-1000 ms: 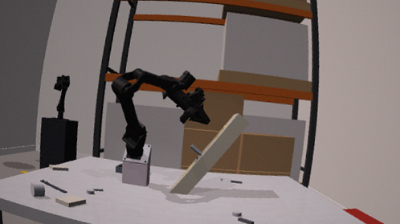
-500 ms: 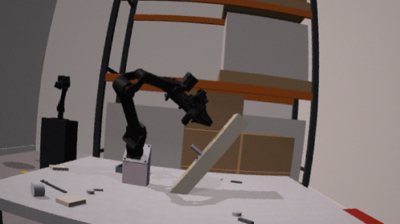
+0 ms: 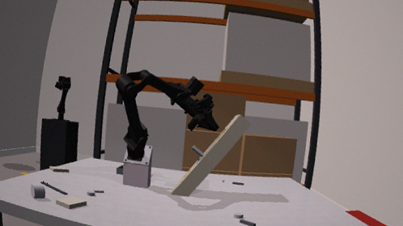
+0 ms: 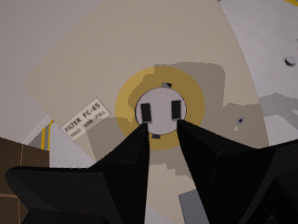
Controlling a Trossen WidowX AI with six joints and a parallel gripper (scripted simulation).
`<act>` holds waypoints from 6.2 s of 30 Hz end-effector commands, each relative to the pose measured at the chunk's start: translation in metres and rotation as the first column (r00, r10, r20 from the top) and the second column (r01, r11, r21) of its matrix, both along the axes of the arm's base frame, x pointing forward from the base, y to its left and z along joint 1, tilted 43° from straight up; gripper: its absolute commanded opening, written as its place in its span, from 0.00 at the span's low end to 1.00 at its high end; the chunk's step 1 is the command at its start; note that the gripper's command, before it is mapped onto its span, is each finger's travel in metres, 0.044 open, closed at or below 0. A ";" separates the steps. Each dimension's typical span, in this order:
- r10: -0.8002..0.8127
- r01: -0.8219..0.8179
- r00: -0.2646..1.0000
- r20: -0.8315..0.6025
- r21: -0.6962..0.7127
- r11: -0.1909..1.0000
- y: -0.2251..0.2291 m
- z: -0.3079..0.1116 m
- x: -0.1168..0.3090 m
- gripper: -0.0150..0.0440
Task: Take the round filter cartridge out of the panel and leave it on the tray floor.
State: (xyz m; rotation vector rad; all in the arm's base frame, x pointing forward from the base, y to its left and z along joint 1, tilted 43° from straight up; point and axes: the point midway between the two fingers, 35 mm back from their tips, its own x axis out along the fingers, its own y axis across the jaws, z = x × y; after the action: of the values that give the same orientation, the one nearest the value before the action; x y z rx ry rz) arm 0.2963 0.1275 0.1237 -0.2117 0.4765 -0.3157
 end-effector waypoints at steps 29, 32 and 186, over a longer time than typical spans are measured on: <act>0.007 -0.007 1.000 0.003 -0.006 1.000 -0.008 -0.008 0.018 0.43; 0.007 -0.007 1.000 0.003 -0.006 1.000 -0.009 -0.008 0.019 0.43; 0.174 -0.648 0.760 -0.626 -0.707 0.285 -0.033 -0.035 -0.062 0.34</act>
State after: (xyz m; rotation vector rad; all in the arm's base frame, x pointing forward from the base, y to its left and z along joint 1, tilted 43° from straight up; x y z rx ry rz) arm 0.2329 0.0930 0.0871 -1.5578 0.6376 0.0739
